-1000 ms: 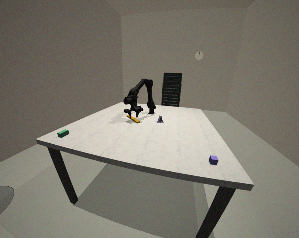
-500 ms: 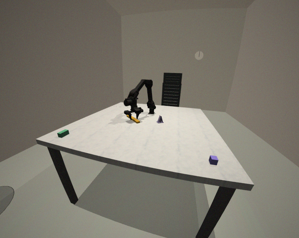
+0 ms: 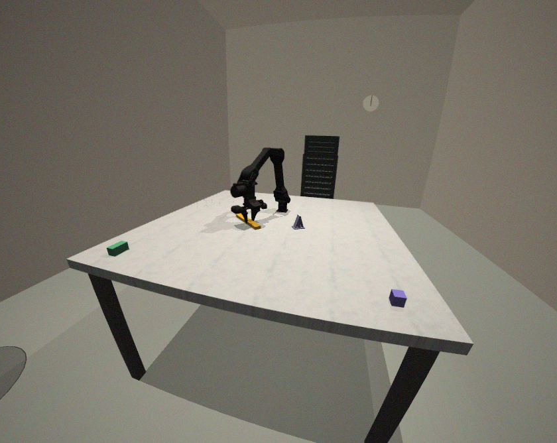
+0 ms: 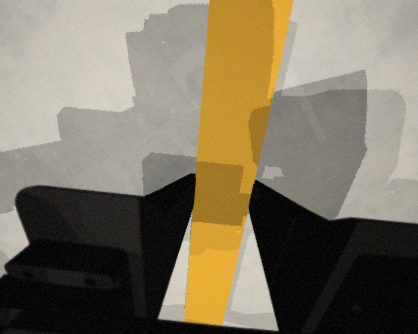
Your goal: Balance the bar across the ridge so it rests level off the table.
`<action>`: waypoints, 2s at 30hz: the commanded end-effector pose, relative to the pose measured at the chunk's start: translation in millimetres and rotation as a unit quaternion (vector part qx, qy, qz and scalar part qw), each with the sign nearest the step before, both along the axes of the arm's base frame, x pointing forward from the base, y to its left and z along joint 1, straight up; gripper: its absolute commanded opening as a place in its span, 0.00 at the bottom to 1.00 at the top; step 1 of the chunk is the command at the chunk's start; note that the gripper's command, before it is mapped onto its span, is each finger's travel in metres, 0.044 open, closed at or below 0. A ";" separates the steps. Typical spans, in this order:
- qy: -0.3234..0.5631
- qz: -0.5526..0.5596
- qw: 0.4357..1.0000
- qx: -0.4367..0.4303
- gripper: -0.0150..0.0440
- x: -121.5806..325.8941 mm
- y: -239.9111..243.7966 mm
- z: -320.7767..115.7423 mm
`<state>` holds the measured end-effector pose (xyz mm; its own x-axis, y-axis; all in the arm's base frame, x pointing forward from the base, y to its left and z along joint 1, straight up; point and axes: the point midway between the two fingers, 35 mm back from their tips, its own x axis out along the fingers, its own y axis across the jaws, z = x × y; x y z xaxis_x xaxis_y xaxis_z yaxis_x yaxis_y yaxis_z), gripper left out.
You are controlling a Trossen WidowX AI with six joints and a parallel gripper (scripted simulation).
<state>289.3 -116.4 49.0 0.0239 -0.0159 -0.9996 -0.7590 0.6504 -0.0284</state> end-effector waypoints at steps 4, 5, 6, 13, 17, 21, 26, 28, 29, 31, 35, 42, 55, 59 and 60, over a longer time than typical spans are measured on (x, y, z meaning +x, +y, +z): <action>0.000 0.000 1.000 0.000 0.39 0.1 0.0 0.4; 0.000 0.000 1.000 0.000 0.34 0.3 -0.1 1.7; 0.000 0.000 1.000 0.000 0.30 0.7 -0.3 3.7; -0.001 0.000 1.000 0.000 0.25 3.3 -1.2 21.3; -0.001 -0.001 1.000 0.001 0.25 4.3 -1.5 31.5; -0.001 -0.001 1.000 0.001 0.25 4.9 -1.7 41.8; -0.001 -0.001 1.000 0.001 0.25 5.2 -1.7 54.7; -0.001 -0.001 1.000 0.001 0.25 5.1 -1.6 59.9; -0.001 -0.001 1.000 0.001 0.25 5.0 -1.6 62.5; -0.001 -0.001 1.000 0.001 0.25 4.8 -1.4 67.7; -0.002 -0.002 1.000 0.002 0.25 4.0 -1.1 78.2; -0.002 -0.002 1.000 0.002 0.25 1.8 -0.1 96.4; -0.002 0.018 1.000 0.002 0.25 1.5 10.6 118.1; -0.002 0.051 0.999 0.002 0.25 7.1 24.9 118.3; -0.002 0.059 0.998 0.002 0.25 8.4 28.6 118.3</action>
